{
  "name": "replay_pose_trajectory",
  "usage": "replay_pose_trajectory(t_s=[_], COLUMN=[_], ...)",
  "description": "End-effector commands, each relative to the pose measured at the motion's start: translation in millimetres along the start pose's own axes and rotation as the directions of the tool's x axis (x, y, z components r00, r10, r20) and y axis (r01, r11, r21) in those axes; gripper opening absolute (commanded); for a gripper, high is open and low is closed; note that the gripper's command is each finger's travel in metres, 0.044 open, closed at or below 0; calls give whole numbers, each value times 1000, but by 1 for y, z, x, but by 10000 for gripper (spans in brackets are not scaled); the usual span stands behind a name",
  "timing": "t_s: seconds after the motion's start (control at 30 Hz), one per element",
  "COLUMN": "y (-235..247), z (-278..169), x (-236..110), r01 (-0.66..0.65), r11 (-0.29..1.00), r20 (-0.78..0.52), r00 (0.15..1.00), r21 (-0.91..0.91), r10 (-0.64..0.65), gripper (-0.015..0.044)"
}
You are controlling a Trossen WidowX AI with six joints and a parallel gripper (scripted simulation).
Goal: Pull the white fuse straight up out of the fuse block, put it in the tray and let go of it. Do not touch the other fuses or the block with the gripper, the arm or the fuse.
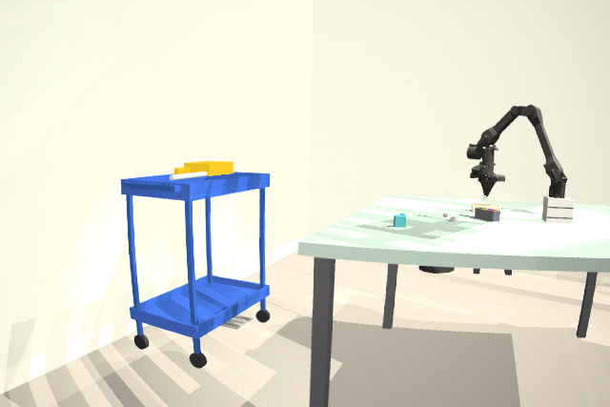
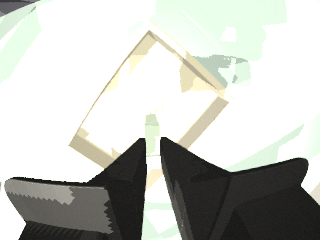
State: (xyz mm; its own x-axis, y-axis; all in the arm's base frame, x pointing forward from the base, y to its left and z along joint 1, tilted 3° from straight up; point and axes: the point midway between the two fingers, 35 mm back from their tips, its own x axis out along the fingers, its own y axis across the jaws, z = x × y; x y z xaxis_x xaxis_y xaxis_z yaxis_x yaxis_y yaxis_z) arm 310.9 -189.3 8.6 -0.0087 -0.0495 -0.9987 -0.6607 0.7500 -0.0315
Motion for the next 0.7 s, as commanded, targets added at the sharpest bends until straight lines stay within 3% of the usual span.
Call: replay_pose_trajectory(t_s=[0.0,0.2,0.6,0.67], y=[2,3,1,1], z=[-1,-1,0,0], x=[9,12,9,-3], r01=[-9,-9,-4,-5], r11=[1000,1000,1000,1000], r20=[-6,-6,-1,-3], r00=[1000,1000,1000,1000], r21=[-7,-7,0,-2], r10=[9,9,4,5], gripper=[0,0,315,330])
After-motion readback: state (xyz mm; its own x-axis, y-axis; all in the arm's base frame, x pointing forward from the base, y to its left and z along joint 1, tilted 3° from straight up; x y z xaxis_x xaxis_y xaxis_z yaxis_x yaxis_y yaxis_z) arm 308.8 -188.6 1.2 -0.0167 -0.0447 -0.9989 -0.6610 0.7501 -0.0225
